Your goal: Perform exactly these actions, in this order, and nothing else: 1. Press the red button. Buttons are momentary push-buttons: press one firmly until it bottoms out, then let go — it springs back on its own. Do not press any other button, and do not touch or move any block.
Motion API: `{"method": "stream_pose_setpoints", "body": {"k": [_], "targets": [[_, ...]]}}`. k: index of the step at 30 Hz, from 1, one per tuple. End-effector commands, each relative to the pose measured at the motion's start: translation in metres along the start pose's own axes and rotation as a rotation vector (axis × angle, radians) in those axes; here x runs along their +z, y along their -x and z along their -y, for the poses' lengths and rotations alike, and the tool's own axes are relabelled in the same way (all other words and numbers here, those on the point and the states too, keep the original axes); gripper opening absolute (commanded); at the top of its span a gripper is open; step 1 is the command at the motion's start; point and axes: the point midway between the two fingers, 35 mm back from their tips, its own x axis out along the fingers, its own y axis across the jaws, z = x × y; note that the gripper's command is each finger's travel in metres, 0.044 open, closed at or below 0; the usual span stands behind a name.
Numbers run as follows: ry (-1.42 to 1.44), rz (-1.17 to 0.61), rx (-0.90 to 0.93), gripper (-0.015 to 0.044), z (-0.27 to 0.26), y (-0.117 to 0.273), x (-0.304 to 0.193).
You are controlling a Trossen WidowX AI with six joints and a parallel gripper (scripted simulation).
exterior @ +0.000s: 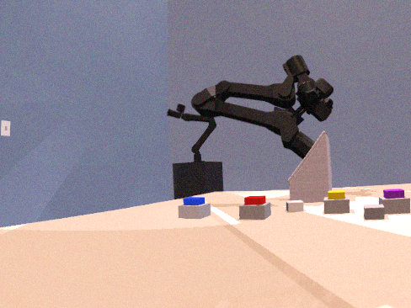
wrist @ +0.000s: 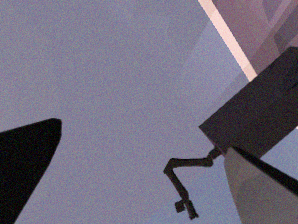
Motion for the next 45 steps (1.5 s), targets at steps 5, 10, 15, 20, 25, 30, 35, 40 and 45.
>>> {"method": "stream_pose_setpoints", "body": {"k": [5, 10, 15, 20, 25, 30, 35, 40, 45], "targets": [[0.092, 0.143, 0.391, 0.0400, -0.075, 0.041, 0.010], [0.135, 0.420, 0.728, 0.0400, -0.128, 0.116, 0.033], [0.106, 0.723, 0.902, 0.0400, -0.140, 0.191, 0.059], [0.011, 1.048, 0.948, 0.0400, -0.121, 0.264, 0.084], [-0.138, 1.340, 0.853, 0.0400, -0.076, 0.327, 0.105], [-0.316, 1.547, 0.629, 0.0400, -0.010, 0.372, 0.116], [-0.486, 1.629, 0.305, 0.0400, 0.066, 0.400, 0.115], [-0.608, 1.567, -0.066, 0.0400, 0.145, 0.411, 0.102], [-0.652, 1.390, -0.404, 0.0400, 0.215, 0.412, 0.079]]}}
